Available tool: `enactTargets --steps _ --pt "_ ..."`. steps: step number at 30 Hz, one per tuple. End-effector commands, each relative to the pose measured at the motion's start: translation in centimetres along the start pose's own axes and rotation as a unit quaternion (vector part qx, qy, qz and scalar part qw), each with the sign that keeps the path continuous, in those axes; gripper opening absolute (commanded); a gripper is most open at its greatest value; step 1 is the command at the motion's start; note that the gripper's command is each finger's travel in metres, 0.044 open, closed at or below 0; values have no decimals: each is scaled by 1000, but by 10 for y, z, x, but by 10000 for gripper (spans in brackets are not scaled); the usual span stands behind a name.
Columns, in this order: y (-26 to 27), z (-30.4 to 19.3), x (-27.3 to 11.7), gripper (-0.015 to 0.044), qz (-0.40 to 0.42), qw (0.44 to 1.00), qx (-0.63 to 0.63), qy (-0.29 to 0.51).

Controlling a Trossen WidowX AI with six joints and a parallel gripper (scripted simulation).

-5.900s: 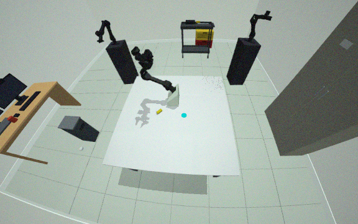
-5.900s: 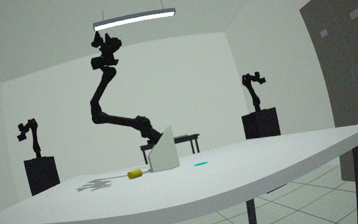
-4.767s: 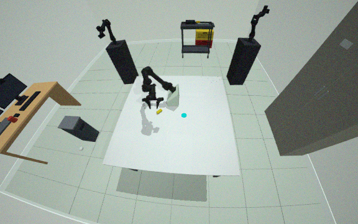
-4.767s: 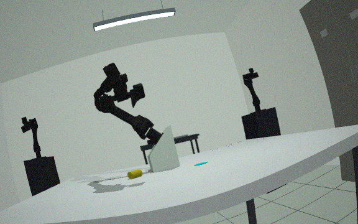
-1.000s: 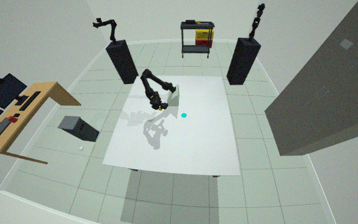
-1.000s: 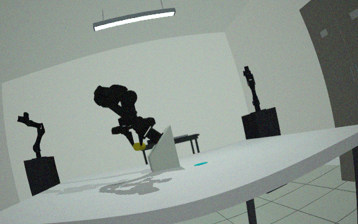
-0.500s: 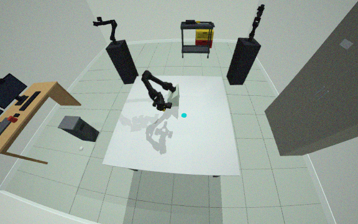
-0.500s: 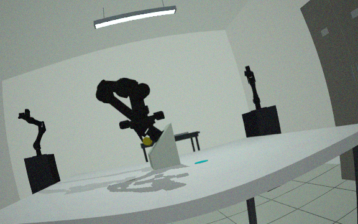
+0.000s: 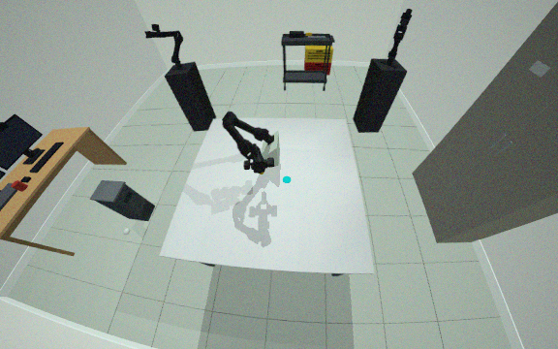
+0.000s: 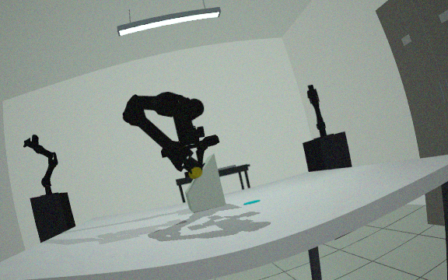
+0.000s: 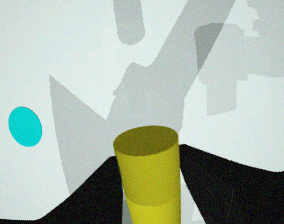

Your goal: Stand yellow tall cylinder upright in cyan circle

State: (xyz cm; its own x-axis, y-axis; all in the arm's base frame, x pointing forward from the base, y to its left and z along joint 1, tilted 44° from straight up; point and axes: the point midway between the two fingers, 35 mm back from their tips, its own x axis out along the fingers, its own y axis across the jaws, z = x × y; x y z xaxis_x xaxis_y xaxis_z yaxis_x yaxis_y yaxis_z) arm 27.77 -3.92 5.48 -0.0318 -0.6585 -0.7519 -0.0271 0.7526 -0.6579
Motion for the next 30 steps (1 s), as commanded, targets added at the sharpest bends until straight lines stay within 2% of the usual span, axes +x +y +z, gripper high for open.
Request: enactTargets --steps 1,30 --pt "11 3 -2 105 4 999 -33 -2" --pt "95 6 -3 105 4 957 -289 5"
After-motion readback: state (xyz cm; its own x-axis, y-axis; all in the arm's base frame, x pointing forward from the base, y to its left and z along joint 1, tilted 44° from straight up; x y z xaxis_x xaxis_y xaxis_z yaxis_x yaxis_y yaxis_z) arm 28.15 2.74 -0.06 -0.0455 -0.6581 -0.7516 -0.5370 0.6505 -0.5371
